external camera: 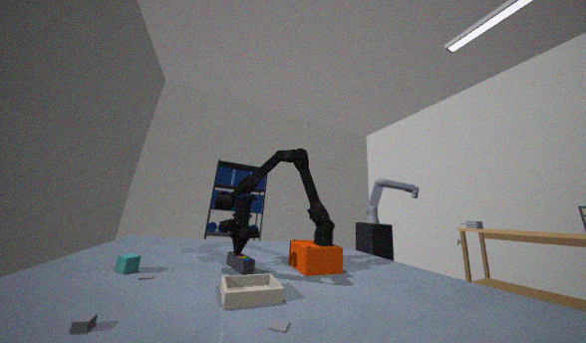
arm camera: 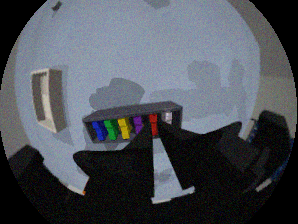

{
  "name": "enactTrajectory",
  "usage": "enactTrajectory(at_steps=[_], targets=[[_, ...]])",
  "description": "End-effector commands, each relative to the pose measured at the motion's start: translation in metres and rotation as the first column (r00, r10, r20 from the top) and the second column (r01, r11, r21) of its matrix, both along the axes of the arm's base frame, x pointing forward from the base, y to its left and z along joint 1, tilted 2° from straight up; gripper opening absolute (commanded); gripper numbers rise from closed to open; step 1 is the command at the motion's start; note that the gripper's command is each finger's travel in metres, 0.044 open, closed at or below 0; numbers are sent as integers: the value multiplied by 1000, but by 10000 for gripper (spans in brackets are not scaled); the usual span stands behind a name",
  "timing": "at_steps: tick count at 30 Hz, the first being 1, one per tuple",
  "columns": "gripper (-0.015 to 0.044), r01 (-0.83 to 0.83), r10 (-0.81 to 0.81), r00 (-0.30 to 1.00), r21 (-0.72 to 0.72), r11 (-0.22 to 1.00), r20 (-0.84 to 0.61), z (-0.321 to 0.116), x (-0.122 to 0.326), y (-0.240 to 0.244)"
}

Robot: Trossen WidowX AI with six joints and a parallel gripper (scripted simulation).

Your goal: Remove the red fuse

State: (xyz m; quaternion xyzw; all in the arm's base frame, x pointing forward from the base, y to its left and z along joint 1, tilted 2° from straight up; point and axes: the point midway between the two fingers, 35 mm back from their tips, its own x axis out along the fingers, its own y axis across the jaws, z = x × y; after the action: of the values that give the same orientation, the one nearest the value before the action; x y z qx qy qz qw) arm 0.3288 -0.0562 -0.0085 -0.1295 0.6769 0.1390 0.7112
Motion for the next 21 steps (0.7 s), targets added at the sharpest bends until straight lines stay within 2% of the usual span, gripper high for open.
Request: enactTrajectory(at_steps=[1, 21], targets=[[0, 0, 0, 1000, 0, 1000, 0, 2, 0, 0], [0, -1, 1, 1000, -1, 1000, -1, 12, 0, 0]])
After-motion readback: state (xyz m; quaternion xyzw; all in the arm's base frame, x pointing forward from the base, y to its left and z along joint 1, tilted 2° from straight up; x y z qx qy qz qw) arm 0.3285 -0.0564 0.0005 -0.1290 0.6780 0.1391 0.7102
